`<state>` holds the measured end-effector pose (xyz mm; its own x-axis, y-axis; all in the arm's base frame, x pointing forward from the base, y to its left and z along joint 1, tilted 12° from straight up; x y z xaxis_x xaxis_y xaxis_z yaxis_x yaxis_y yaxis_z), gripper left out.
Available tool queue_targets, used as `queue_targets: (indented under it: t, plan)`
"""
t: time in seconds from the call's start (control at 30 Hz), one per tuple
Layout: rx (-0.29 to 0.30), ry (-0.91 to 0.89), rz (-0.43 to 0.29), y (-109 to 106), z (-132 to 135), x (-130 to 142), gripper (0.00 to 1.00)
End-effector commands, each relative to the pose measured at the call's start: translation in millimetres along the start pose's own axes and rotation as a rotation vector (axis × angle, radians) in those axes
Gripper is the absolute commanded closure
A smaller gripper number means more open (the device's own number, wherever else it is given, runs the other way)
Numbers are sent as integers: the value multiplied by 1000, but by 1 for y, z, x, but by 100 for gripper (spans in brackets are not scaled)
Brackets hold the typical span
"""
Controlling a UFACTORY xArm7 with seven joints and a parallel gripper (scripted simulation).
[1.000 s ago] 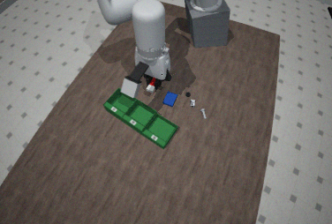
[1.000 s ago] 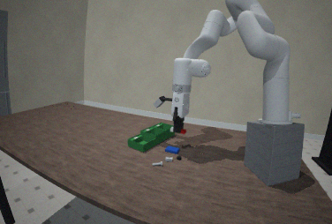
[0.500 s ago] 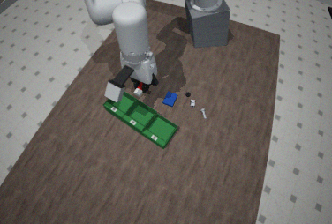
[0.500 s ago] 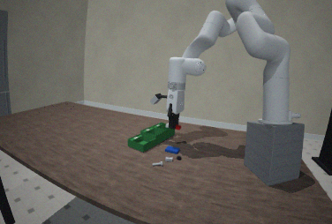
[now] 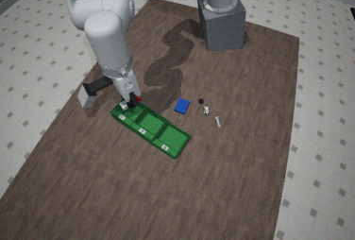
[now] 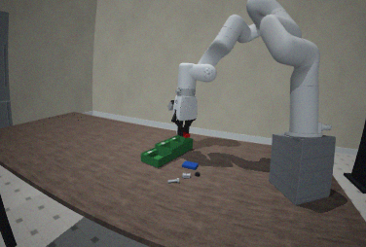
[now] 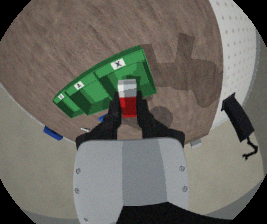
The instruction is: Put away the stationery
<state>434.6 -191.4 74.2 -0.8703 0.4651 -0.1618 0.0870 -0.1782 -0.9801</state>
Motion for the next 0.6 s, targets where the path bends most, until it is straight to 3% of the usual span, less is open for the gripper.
queue_targets:
  t: [0.0,0.57]
  plan:
    - [3,156,2,0,2,-9,100]
    - [-5,663,-12,0,3,-10,100]
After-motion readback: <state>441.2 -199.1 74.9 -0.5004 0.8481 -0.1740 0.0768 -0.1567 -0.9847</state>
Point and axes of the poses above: the point where the finger pads meet when closed, its own y axis out along the fingers, its own z axis across the jaws, x = y × z, the point moved 9 cm from there along -y, back along the fingers, and after that the axes turned 10 degrees about -y, right-handed, at the moved point
